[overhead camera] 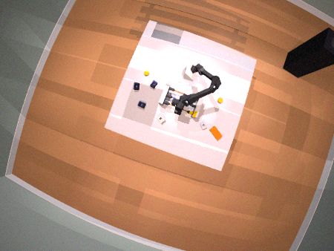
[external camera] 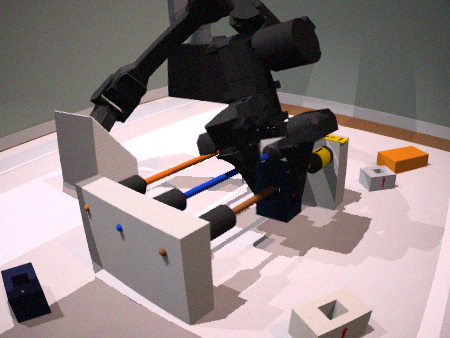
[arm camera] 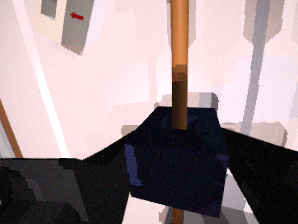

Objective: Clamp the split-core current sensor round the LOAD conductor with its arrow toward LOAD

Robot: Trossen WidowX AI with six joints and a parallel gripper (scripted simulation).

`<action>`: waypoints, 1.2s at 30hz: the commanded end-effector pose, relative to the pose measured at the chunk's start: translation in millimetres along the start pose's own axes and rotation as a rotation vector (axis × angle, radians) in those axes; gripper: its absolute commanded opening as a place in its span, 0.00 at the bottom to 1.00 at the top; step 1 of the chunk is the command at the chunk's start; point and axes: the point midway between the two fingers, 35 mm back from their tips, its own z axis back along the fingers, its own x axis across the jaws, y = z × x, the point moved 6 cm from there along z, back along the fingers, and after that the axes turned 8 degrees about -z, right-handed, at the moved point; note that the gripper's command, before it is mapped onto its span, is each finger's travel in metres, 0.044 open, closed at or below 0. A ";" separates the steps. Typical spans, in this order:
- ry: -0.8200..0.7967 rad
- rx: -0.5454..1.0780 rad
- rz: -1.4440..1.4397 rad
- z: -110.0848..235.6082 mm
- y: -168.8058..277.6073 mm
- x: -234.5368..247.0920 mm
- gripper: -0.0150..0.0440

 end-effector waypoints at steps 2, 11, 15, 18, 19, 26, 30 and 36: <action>0.001 -0.001 0.000 0.1 -0.2 -0.1 0.82; 0.001 -0.001 0.000 0.1 -0.2 -0.1 1.00; 0.002 -0.002 0.000 2.5 -0.4 0.5 1.00; 0.022 -0.011 -0.002 38.7 -1.6 7.8 1.00; 0.030 -0.012 -0.002 55.3 -1.4 9.5 1.00; 0.052 -0.007 -0.004 97.1 1.2 9.9 1.00; 0.052 -0.007 -0.004 97.1 1.2 9.9 1.00; 0.052 -0.007 -0.004 97.1 1.2 9.9 1.00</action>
